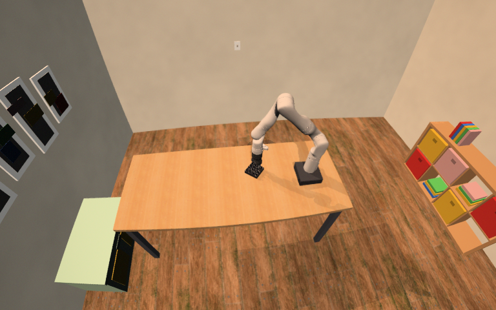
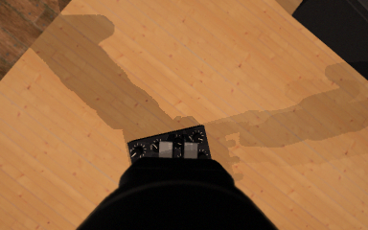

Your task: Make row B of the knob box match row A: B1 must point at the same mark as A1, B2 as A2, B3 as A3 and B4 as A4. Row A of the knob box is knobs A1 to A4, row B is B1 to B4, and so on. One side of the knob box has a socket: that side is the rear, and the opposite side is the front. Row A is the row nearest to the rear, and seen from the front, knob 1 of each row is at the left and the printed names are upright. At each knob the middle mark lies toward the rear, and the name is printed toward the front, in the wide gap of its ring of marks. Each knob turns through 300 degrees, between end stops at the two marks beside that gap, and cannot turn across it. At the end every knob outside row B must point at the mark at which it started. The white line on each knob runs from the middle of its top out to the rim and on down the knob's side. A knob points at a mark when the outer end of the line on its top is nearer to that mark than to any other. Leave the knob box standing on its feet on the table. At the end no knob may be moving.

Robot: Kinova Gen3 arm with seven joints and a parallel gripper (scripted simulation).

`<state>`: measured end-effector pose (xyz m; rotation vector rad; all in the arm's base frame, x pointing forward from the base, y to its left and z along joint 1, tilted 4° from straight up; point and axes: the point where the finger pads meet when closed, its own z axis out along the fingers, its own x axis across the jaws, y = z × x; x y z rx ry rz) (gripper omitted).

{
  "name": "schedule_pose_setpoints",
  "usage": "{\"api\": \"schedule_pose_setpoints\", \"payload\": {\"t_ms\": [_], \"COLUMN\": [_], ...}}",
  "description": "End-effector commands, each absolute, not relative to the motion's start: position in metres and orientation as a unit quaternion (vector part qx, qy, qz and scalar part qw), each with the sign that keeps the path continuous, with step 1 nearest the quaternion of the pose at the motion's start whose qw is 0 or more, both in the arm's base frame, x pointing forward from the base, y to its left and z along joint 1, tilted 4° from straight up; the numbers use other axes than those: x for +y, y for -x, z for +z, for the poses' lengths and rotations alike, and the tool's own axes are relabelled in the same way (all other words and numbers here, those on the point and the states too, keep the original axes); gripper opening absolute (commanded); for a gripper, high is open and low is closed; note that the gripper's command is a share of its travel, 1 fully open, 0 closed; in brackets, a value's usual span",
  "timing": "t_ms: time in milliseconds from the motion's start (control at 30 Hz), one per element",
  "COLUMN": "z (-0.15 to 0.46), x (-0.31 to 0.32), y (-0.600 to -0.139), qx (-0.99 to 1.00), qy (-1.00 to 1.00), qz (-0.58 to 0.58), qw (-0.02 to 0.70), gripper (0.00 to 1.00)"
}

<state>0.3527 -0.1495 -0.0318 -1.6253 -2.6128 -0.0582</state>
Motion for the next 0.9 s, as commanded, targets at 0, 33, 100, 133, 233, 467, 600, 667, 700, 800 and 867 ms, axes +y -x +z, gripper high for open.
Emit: {"api": "schedule_pose_setpoints", "payload": {"t_ms": [0,33,100,133,233,467,600,667,700,800,867], "z": [-0.0312,-0.0312,-0.0311,-0.0311,-0.0311,-0.0311,-0.0311,-0.0311,-0.0311,-0.0311,-0.0311], "x": [-0.1497,-0.1497,-0.1497,-0.1497,-0.1497,-0.1497,-0.1497,-0.1497,-0.1497,-0.1497,-0.1497], "y": [-0.3533,-0.3533,-0.3533,-0.3533,-0.3533,-0.3533,-0.3533,-0.3533,-0.3533,-0.3533,-0.3533], "qx": [-0.849,-0.849,-0.85,-0.85,-0.85,-0.85,-0.85,-0.85,-0.85,-0.85,-0.85], "qy": [0.527,0.526,0.526,0.526,0.526,0.526,0.526,0.526,0.526,0.526,0.526], "qz": [-0.019,-0.019,-0.019,-0.019,-0.019,-0.019,-0.019,-0.019,-0.019,-0.019,-0.019], "qw": [0.031,0.031,0.031,0.031,0.031,0.031,0.031,0.031,0.031,0.031,0.031], "gripper": [0.3,0.3,0.3,0.3,0.3,0.3,0.46,0.46,0.46,0.46,0.46]}}
